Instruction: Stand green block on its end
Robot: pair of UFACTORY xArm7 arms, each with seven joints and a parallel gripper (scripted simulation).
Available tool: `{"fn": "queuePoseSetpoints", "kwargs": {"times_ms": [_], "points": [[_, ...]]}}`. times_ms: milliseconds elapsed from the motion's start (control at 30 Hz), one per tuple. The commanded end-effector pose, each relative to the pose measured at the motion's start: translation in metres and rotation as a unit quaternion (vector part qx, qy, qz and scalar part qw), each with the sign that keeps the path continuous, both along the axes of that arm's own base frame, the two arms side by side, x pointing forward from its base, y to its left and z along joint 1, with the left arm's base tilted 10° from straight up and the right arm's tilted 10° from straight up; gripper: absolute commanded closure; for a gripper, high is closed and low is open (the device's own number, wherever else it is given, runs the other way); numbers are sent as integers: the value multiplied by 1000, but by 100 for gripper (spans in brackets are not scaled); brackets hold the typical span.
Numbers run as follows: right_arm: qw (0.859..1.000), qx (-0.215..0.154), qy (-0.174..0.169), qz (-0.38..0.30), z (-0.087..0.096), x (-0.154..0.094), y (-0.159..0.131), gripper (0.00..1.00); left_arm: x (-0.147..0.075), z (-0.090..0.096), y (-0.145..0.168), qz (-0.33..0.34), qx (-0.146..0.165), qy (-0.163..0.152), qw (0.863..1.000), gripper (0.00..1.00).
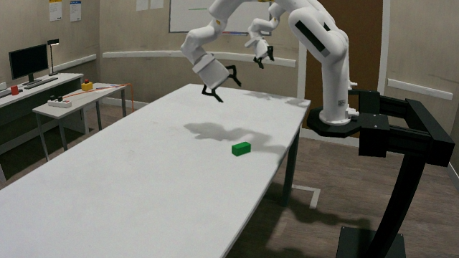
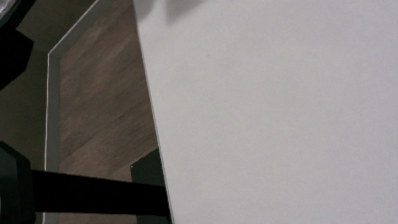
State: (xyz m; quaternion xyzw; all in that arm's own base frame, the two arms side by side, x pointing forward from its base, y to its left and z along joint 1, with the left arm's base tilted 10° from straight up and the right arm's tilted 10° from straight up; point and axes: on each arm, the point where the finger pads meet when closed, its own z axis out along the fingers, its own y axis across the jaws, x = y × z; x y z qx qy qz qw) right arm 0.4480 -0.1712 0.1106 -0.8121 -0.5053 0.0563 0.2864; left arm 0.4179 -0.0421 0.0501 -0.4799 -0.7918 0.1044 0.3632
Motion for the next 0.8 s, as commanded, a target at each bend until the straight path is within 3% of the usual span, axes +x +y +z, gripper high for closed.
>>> {"fn": "queuePoseSetpoints", "kwargs": {"times_ms": [0,200,700,767], "points": [[998,-30,0,-58,14,-10,-26,0,1,1,-1,0,-1,-2,1000,0],[994,-47,3,-97,23,-18,-43,0,1,1,-1,0,-1,-2,1000,0],[958,-113,17,-263,55,-64,-108,0,1,1,-1,0,-1,-2,1000,0],[958,-113,17,-263,55,-64,-108,0,1,1,-1,0,-1,-2,1000,0]]}}
